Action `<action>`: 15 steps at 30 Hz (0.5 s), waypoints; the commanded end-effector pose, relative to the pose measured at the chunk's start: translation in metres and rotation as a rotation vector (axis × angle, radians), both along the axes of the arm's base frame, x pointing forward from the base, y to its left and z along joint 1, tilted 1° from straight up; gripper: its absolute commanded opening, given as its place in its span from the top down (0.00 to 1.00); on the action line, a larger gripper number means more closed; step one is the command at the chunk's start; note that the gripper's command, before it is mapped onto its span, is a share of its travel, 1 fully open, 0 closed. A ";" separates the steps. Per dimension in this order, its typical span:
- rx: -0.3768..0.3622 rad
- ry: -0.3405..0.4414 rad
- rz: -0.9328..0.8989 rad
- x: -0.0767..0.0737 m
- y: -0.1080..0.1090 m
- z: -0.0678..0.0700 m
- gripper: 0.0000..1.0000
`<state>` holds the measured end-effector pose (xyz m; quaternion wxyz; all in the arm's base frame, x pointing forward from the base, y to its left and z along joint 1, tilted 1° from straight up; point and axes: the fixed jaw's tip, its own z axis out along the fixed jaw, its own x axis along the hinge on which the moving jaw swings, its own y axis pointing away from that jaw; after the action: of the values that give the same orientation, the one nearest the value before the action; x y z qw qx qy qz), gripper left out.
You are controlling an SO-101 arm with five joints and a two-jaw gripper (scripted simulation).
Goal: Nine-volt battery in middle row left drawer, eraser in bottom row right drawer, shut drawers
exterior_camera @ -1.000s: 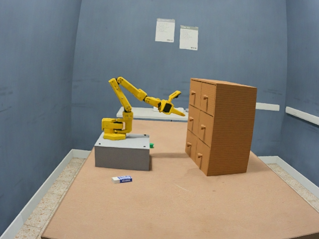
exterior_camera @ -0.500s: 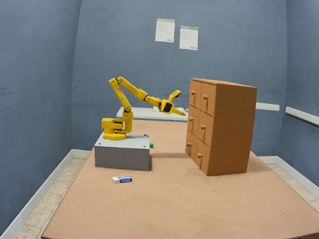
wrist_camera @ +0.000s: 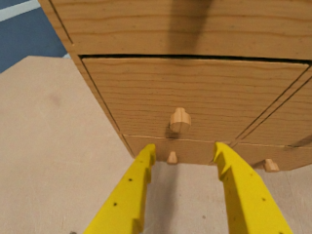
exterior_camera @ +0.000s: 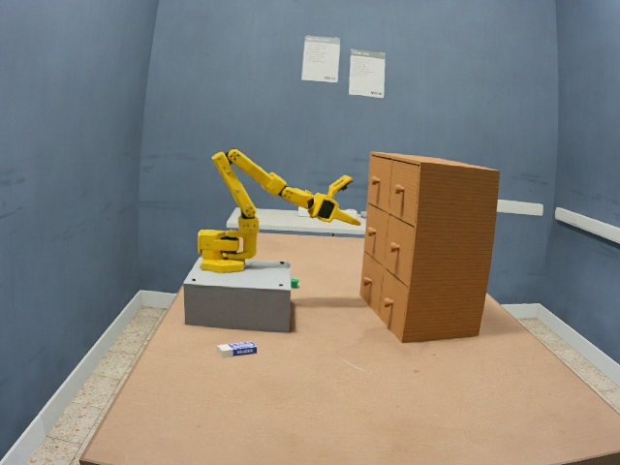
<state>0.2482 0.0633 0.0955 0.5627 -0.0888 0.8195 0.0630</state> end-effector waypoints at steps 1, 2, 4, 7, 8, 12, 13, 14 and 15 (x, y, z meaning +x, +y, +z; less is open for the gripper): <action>0.005 -0.002 -0.007 0.001 -0.001 0.000 0.79; 0.005 -0.002 -0.007 0.001 -0.001 0.000 0.79; 0.005 -0.002 -0.007 0.001 -0.001 0.000 0.79; 0.005 -0.002 -0.007 0.001 -0.001 0.000 0.79; 0.005 -0.002 -0.007 0.001 -0.001 0.000 0.79; 0.005 -0.002 -0.007 0.001 -0.001 -0.001 0.79; 0.005 -0.002 -0.007 0.001 -0.001 -0.001 0.79; 0.005 -0.002 -0.007 0.001 -0.001 -0.001 0.79; 0.005 -0.002 -0.007 0.001 -0.001 -0.001 0.79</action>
<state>0.2485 0.0633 0.0954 0.5634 -0.0887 0.8190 0.0631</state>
